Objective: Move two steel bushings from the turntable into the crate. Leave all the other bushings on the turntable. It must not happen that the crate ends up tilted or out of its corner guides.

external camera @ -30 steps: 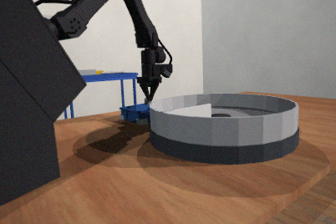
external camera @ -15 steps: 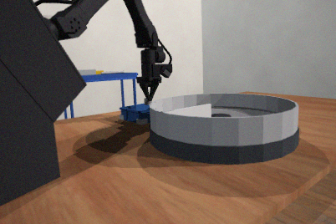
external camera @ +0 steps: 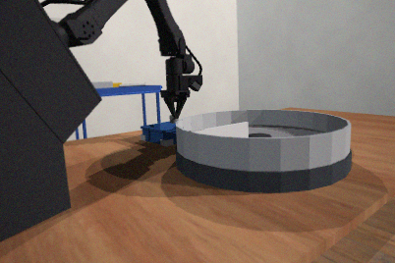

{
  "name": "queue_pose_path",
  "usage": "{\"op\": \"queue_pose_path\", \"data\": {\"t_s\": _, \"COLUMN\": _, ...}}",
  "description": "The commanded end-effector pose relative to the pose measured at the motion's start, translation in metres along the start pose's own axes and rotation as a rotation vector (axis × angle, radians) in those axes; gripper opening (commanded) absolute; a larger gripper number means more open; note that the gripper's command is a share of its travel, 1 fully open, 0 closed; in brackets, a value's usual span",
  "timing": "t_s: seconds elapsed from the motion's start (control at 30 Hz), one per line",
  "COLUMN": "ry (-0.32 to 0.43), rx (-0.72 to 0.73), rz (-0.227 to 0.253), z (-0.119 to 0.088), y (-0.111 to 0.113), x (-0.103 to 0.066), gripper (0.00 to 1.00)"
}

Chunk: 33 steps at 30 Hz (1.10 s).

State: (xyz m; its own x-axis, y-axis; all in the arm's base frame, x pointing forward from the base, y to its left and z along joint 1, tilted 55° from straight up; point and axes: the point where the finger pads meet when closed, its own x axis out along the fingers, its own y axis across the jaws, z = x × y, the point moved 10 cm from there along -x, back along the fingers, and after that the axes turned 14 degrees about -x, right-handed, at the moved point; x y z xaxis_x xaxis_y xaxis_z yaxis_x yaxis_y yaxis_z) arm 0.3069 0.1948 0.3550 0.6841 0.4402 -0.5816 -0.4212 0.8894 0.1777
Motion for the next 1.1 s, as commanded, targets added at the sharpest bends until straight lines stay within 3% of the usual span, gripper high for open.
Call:
{"op": "queue_pose_path", "data": {"t_s": 0.0, "ry": -0.036, "rx": 0.004, "rz": -0.001, "z": 0.002, "y": 0.002, "x": -0.009, "gripper": 0.00}}
{"op": "queue_pose_path", "data": {"t_s": 0.77, "ry": -0.032, "rx": 0.005, "rz": -0.009, "z": -0.001, "y": -0.002, "x": -0.006, "gripper": 0.00}}
{"op": "queue_pose_path", "data": {"t_s": 0.8, "ry": -0.074, "rx": 0.005, "rz": 0.000, "z": 0.012, "y": 0.000, "x": -0.014, "gripper": 0.00}}
{"op": "queue_pose_path", "data": {"t_s": 1.07, "ry": -0.074, "rx": 0.005, "rz": 0.000, "z": 0.012, "y": 0.000, "x": -0.014, "gripper": 0.00}}
